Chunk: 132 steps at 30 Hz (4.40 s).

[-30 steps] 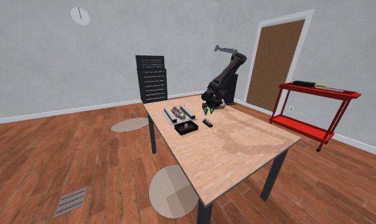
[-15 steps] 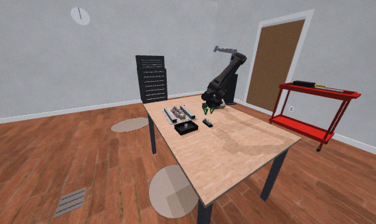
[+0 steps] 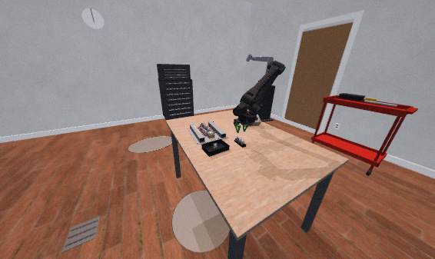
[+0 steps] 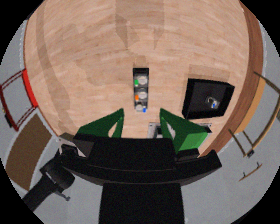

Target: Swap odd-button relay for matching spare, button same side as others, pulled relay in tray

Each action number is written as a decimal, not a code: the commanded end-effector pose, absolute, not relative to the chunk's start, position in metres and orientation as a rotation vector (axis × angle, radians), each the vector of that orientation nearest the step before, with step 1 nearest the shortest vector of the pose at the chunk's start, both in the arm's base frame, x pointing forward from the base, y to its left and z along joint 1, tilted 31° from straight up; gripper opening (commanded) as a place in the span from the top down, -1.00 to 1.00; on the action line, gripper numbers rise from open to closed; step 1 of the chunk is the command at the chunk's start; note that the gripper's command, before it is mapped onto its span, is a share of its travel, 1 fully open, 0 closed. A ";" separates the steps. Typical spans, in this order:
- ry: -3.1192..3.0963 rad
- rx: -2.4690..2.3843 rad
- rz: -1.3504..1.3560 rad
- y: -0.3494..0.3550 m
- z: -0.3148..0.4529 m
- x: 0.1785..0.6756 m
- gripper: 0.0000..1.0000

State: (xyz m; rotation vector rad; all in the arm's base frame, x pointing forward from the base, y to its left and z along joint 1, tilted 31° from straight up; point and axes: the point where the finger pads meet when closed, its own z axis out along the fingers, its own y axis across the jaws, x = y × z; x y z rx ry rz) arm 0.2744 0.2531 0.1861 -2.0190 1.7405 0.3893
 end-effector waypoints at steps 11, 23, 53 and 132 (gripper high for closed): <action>1.734 -2.034 0.399 0.255 0.184 0.274 -0.17; 1.727 -2.029 0.395 0.256 0.188 0.276 -0.17; 1.732 -2.019 0.394 0.281 0.147 0.277 -0.17; 1.708 -2.005 0.382 0.288 0.160 0.286 -0.17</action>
